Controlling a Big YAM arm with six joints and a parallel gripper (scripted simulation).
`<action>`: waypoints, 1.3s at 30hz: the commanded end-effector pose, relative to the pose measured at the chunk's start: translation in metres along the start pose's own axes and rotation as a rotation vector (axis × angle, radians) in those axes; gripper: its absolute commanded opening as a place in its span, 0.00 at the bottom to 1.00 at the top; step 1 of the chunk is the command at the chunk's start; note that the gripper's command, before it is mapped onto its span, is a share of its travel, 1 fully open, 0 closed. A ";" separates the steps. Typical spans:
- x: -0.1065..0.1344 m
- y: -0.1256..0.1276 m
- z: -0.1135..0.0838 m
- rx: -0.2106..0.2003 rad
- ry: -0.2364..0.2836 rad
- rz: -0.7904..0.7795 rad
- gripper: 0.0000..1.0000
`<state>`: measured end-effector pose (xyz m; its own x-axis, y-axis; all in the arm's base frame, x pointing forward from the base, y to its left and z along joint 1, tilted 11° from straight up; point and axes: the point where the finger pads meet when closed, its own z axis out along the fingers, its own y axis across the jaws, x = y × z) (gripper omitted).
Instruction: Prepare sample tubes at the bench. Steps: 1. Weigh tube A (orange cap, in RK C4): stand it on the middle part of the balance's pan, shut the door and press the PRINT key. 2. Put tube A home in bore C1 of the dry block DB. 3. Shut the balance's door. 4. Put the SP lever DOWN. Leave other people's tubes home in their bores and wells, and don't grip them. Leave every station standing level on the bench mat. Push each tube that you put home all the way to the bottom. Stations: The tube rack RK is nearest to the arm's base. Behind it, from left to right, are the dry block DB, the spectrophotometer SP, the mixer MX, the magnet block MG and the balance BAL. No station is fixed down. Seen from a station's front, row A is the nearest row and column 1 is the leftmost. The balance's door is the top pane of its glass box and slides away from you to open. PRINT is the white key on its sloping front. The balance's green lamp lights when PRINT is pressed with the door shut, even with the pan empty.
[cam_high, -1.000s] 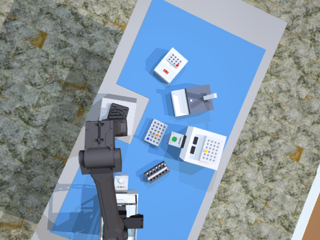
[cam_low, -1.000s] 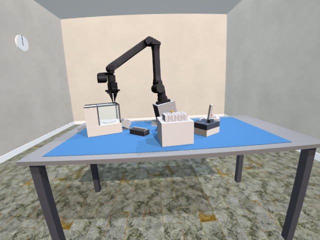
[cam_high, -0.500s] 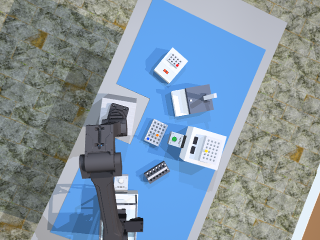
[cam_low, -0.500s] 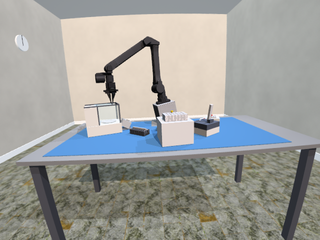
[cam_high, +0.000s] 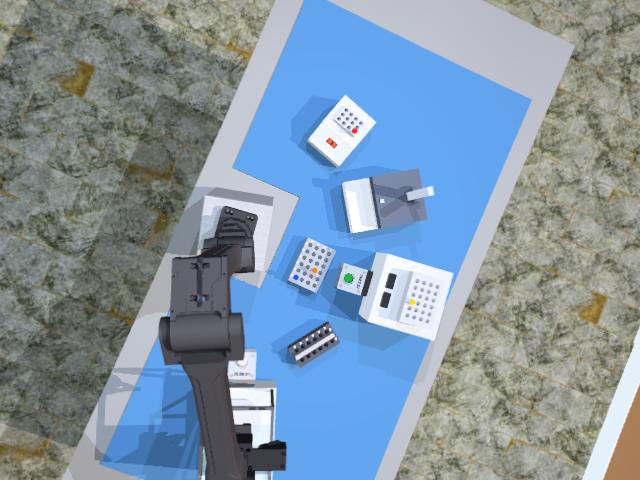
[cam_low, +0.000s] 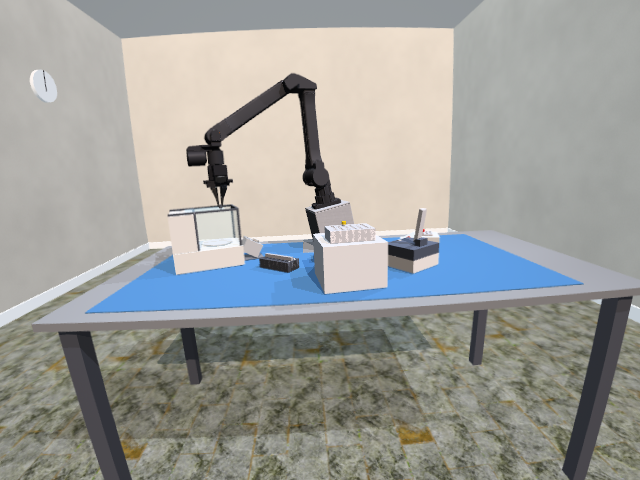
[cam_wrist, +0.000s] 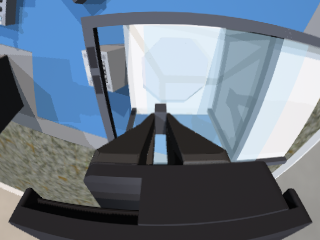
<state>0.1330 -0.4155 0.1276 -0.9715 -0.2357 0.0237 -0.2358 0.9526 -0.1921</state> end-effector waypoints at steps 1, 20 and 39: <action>0.003 -0.025 -0.011 0.031 -0.004 0.000 0.06; 0.003 -0.042 -0.011 0.030 -0.004 0.000 0.06; 0.004 -0.058 -0.011 0.030 -0.004 0.000 0.06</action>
<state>0.1412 -0.4487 0.1343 -0.9716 -0.2356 0.0240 -0.2358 0.9527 -0.1918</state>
